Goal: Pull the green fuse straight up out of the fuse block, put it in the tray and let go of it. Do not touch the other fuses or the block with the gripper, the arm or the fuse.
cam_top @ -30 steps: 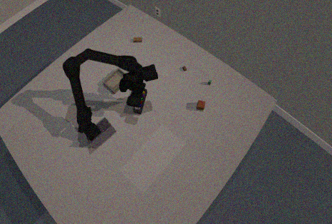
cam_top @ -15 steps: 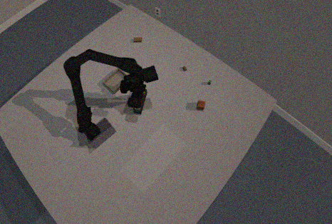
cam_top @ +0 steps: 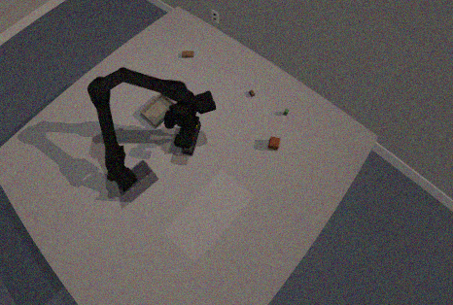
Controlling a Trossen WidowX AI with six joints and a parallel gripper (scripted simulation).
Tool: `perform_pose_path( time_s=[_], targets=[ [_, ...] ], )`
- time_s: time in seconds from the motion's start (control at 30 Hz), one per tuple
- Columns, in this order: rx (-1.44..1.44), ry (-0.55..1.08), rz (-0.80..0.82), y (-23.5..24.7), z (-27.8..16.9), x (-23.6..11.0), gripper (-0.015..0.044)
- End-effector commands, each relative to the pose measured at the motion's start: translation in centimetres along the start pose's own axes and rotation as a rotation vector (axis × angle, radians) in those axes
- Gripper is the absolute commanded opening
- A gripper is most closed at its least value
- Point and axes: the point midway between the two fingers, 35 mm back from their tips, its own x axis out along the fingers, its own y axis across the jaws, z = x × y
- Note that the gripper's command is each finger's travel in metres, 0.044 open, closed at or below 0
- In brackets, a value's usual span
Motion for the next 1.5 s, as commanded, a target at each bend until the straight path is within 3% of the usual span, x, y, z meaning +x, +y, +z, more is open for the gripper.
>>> perform_pose_path(
  time_s=[0.0, 0.77, 1.13, 1.47],
  targets=[
    [0.005, -0.003, -0.004, -0.1, 0.0, 0.1, 0.0074],
    [0.005, -0.004, -0.005, -0.1, 0.0, 1.1, 0.0074],
    [0.0, 0.0, -0.001, 0.0, 0.0, 1.0, 0.0001],
    [0.0, 0.0, -0.001, 0.0, 0.0, 0.7, 0.0]
  ],
)
